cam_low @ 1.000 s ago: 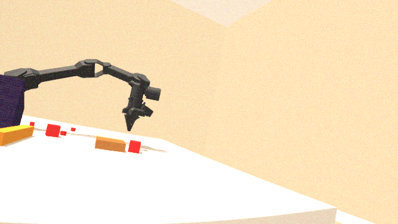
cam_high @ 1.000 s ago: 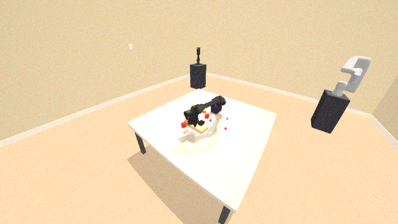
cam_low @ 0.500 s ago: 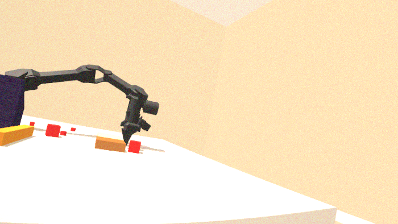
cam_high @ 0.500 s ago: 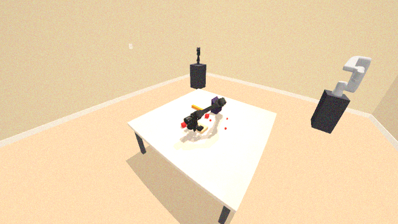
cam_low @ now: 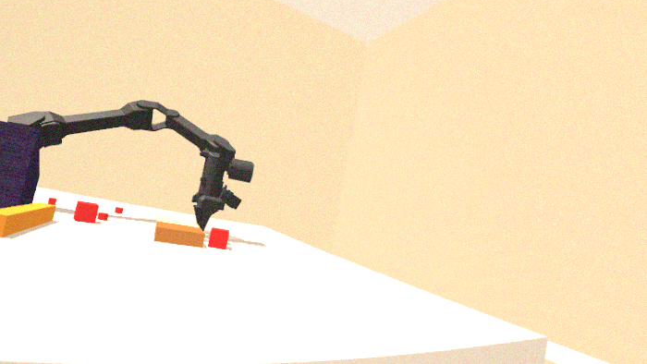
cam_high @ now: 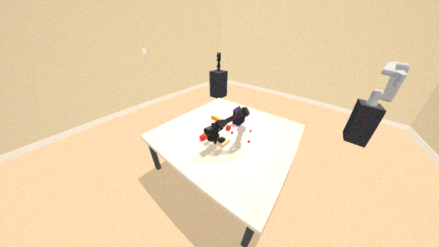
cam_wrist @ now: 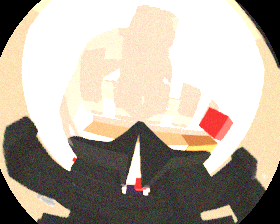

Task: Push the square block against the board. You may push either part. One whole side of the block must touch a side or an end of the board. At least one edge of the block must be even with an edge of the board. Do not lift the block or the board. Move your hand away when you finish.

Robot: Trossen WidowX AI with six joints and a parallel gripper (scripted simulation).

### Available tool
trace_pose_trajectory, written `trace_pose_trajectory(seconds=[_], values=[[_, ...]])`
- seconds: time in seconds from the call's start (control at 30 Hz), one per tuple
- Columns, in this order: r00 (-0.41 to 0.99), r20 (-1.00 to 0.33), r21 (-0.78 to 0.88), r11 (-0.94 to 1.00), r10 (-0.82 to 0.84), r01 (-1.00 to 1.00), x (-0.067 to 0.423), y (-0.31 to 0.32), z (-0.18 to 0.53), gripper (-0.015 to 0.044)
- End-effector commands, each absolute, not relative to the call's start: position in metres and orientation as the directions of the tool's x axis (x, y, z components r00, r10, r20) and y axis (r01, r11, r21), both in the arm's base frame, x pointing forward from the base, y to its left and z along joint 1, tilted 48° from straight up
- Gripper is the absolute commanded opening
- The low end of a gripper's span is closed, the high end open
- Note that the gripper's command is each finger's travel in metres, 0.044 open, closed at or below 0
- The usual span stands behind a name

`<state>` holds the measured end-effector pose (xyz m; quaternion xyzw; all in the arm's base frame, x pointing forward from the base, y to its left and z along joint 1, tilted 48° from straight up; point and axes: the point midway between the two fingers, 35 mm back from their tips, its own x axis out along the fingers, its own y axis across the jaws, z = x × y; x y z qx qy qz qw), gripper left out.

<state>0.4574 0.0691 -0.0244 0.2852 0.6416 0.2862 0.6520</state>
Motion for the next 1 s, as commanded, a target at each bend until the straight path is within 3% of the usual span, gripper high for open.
trace_pose_trajectory(seconds=[0.0, 0.97], values=[[0.008, -0.671, 0.741, 0.671, 0.741, -0.001, 0.452, 0.07, -0.025, 0.0], [0.009, -0.671, 0.741, 0.671, 0.741, -0.003, 0.498, 0.07, -0.024, 0.0]])
